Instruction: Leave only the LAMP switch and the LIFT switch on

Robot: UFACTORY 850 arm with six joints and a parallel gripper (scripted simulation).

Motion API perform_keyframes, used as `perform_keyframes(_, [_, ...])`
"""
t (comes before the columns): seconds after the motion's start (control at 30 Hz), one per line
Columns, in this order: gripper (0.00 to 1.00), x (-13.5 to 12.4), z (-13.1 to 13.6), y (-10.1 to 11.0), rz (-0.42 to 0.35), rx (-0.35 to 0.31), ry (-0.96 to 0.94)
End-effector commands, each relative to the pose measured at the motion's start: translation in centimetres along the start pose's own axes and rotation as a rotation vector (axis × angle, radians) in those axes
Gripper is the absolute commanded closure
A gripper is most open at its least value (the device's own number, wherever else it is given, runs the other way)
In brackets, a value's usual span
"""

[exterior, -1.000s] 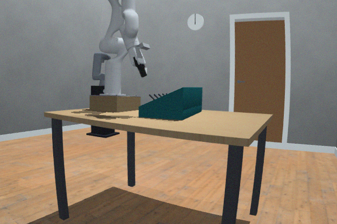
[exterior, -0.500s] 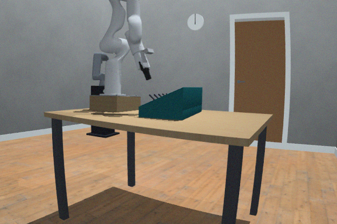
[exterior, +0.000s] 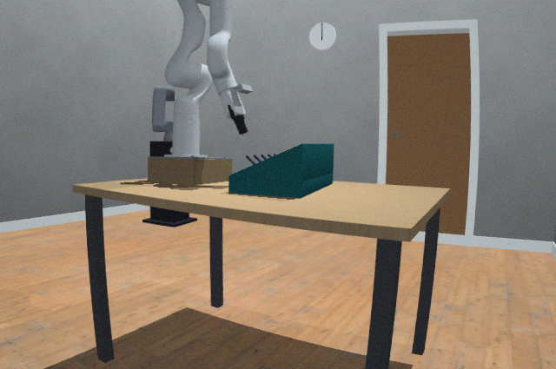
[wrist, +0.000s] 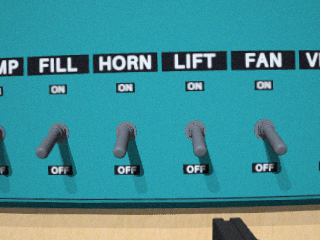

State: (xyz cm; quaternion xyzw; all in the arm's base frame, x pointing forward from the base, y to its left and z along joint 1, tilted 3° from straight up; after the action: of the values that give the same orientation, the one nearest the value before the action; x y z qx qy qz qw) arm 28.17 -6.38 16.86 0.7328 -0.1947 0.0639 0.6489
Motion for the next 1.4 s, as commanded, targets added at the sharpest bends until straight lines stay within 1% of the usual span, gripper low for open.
perform_keyframes(0.0, [1.0, -0.08, -0.26, 0.03, 0.018, -0.016, 0.002])
perform_keyframes(1.03, [1.0, -0.08, -0.26, 0.01, 0.018, -0.016, 0.002])
perform_keyframes(1.37, [1.0, -0.07, -0.26, -0.52, 0.018, -0.016, 0.002])
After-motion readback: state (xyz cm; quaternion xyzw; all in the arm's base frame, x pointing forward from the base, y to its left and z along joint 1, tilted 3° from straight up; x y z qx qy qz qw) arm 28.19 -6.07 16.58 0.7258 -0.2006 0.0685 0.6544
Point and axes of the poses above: the point where the finger pads meet when closed, its own y axis back along the fingers, its own z axis across the jaws, x = y × z, the point moved 6 cm from there along y, back along the fingers, and after that the axes turned 13 degrees about -y, right-handed, at the moved point
